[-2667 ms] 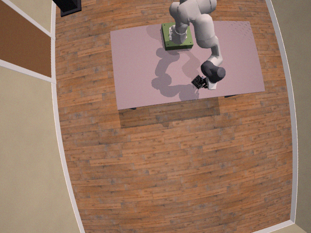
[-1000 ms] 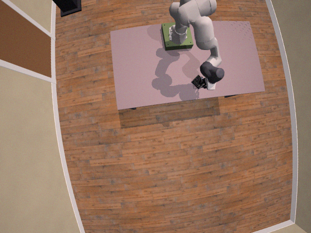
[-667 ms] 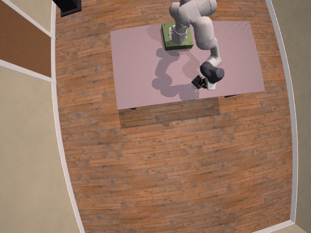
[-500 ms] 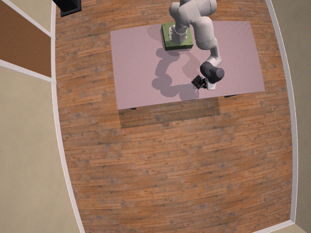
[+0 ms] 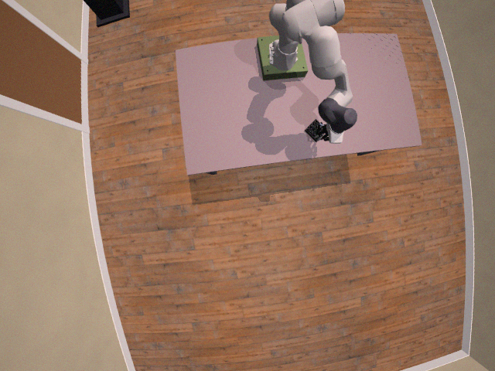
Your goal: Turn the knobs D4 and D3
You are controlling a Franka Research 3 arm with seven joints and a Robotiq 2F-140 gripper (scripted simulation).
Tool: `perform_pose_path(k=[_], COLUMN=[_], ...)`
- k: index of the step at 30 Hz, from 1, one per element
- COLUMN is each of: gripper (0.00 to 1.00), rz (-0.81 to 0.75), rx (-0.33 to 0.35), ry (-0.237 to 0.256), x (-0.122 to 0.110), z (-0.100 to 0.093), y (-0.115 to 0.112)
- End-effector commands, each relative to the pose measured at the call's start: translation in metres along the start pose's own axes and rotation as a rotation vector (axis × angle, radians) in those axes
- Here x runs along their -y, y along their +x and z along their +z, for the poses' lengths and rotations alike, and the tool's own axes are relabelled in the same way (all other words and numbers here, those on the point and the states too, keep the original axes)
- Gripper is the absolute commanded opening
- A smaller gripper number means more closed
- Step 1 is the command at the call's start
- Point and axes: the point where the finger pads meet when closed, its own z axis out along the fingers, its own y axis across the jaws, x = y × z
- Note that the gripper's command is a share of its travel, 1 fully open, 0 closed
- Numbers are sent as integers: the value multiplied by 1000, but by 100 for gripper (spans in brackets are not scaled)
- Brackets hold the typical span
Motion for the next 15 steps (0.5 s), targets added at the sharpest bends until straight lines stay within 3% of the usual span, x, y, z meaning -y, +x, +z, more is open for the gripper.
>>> perform_pose_path(k=[1,2,15], gripper=[12,5,5], rz=[4,4,4], rx=[-1,-1,-1], ry=[4,4,4], x=[2,2,2], z=[0,0,0], y=[0,0,0])
